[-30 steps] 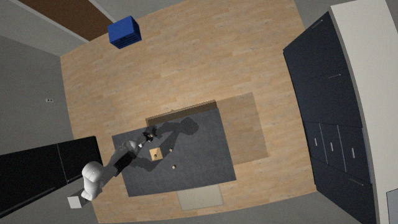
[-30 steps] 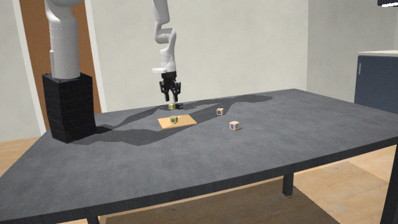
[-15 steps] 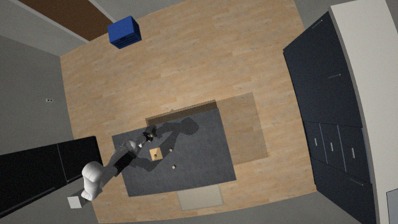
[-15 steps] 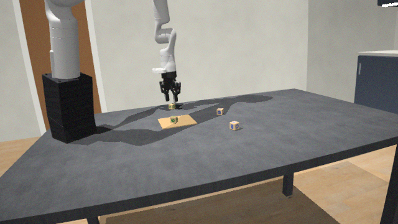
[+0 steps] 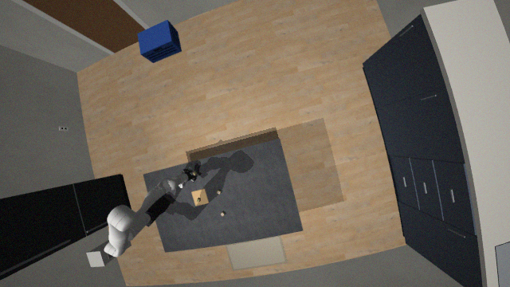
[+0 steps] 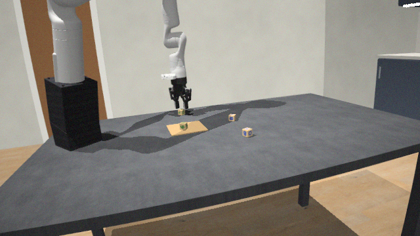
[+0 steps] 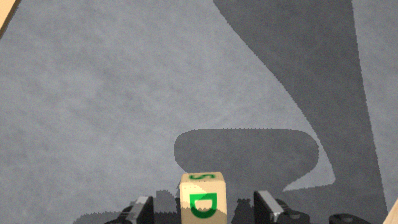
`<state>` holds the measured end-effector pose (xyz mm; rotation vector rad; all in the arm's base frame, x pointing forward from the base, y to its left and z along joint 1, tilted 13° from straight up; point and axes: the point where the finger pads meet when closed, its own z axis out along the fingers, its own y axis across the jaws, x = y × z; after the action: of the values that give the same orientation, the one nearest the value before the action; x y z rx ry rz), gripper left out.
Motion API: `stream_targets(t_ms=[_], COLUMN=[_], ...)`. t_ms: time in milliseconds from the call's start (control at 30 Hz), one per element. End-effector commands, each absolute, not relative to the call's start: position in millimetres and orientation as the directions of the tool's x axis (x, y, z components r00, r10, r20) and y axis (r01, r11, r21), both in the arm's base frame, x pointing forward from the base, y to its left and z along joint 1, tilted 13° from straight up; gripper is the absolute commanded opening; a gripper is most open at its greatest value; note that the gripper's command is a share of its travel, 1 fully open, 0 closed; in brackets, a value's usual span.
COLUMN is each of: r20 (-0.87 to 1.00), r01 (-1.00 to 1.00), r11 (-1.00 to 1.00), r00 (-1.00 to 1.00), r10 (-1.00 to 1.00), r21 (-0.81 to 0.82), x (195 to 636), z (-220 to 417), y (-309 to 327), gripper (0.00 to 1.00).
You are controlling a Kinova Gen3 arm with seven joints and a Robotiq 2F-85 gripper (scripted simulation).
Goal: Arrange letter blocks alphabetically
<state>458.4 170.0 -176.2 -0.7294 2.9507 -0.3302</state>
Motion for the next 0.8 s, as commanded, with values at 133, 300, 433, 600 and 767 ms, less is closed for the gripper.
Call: stream_targets(t_ms=[133, 300, 433, 600, 767], r20=[-0.025, -0.025, -0.025, -0.025, -0.025], r01=[-0.451, -0.451, -0.451, -0.451, -0.451], r11=[0.862, 0.862, 0.862, 0.862, 0.862], r00=[-0.883, -0.883, -0.883, -0.883, -0.883], r10=[-0.469, -0.469, -0.469, -0.469, -0.469], r21=[-0.229, -0.229, -0.229, -0.229, -0.229], x=[458, 459, 459, 459, 459], z=[-187, -195, -197, -197, -197], y=[167, 165, 165, 165, 165], gripper=[0.62, 0.62, 0.62, 0.62, 0.62])
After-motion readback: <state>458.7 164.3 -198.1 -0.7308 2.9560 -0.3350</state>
